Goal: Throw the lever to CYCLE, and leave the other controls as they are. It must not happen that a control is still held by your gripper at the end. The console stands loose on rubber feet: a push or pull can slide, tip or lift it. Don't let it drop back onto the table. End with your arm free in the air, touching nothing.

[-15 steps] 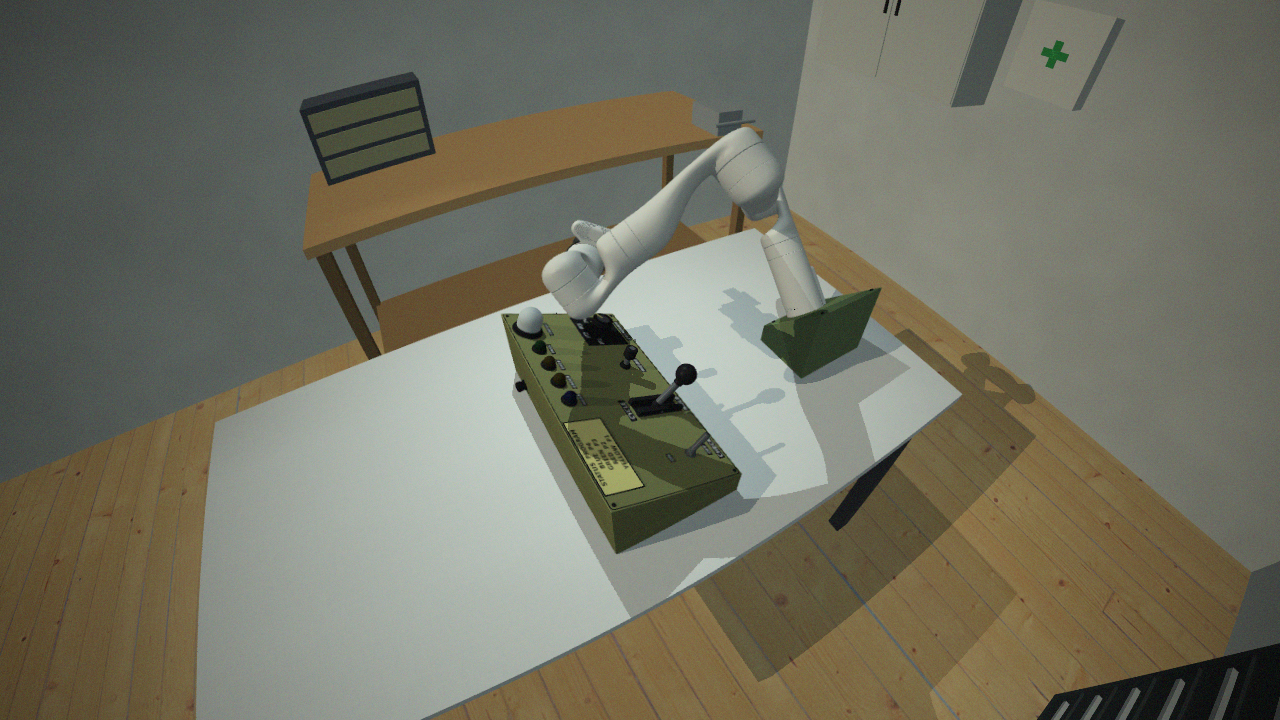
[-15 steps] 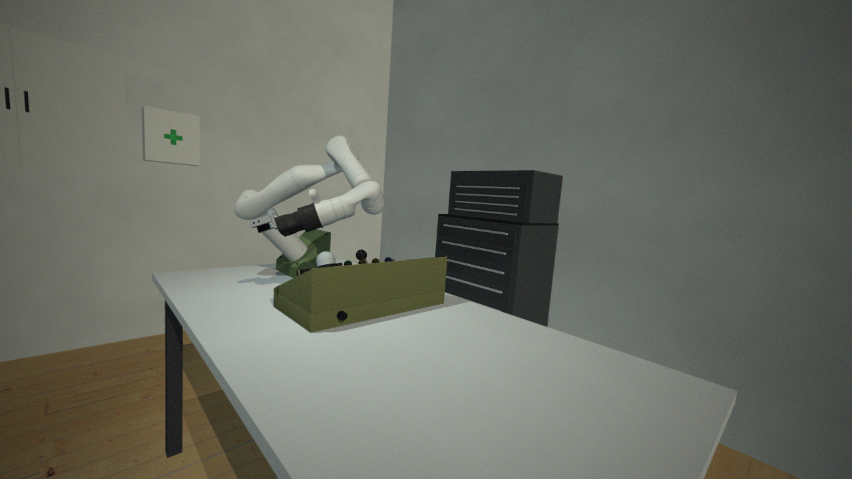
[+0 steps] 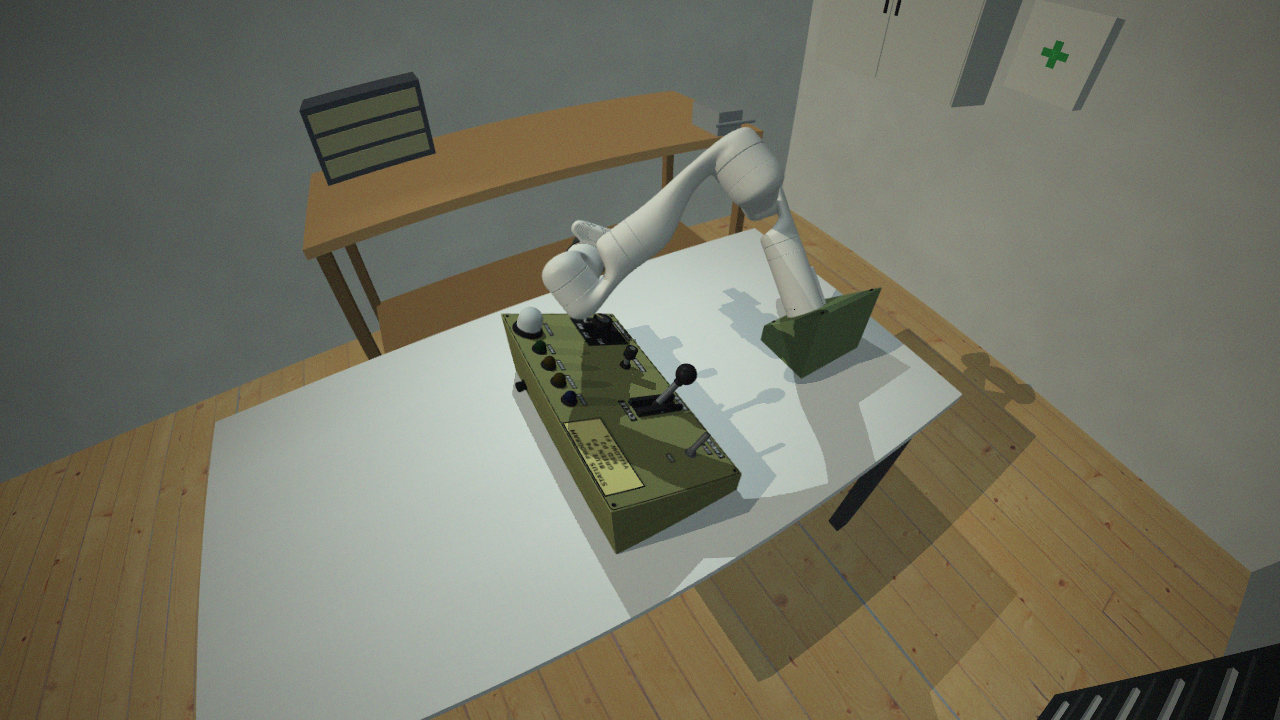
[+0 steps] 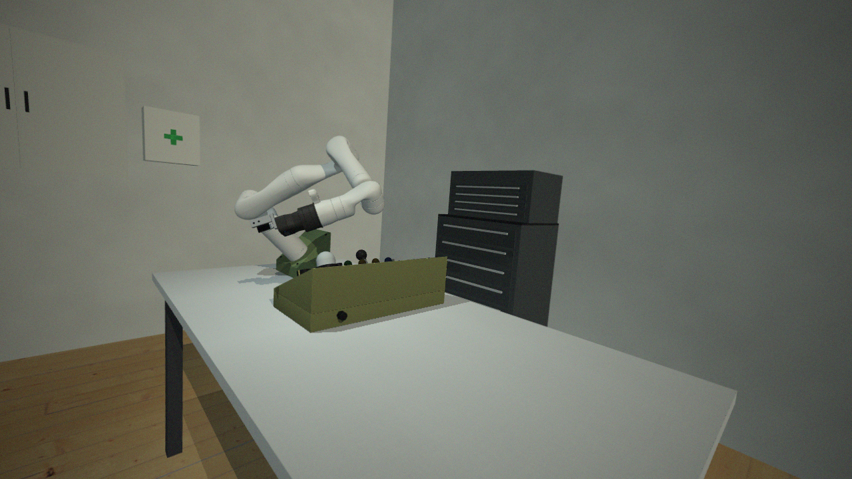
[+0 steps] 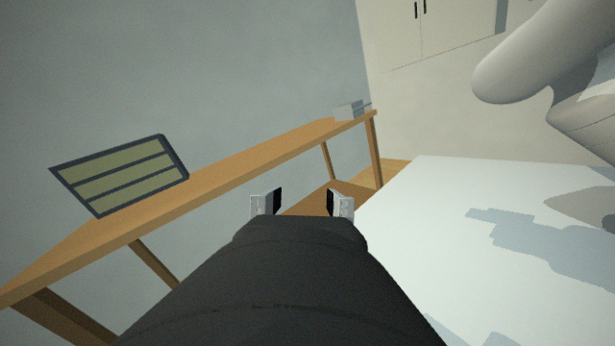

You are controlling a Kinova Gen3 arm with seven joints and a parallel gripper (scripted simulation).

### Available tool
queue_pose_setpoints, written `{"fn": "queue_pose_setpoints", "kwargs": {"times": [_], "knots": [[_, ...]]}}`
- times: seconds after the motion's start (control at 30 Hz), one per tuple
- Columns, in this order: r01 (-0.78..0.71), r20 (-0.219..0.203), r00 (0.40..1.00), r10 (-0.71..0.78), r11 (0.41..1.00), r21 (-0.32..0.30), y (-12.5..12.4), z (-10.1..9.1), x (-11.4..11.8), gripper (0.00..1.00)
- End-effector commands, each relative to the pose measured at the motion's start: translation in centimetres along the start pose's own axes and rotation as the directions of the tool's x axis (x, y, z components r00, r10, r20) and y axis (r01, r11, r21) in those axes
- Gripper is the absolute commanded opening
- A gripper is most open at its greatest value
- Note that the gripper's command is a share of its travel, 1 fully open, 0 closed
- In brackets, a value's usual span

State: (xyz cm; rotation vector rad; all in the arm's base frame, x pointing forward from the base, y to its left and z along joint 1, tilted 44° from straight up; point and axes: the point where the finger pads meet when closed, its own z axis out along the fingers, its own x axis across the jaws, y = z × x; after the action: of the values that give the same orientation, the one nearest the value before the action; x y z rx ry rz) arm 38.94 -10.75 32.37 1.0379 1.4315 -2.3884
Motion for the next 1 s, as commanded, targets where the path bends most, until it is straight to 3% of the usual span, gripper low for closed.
{"fn": "queue_pose_setpoints", "kwargs": {"times": [0.0,0.3,0.53,0.6,0.8,0.97], "knots": [[-0.001,0.000,1.000,0.001,1.000,-0.001,-0.1,0.0,0.0,1.00],[0.023,0.019,1.000,-0.023,1.000,-0.010,0.1,-0.5,0.3,1.00],[0.136,0.110,0.985,-0.131,0.990,-0.040,0.5,-2.3,1.8,1.00],[0.136,0.110,0.985,-0.131,0.990,-0.040,0.5,-2.3,1.8,1.00],[0.319,0.261,0.920,-0.291,0.945,-0.071,1.0,-5.0,4.5,1.00],[0.546,0.453,0.763,-0.462,0.835,-0.068,1.8,-8.8,7.9,1.00]]}}
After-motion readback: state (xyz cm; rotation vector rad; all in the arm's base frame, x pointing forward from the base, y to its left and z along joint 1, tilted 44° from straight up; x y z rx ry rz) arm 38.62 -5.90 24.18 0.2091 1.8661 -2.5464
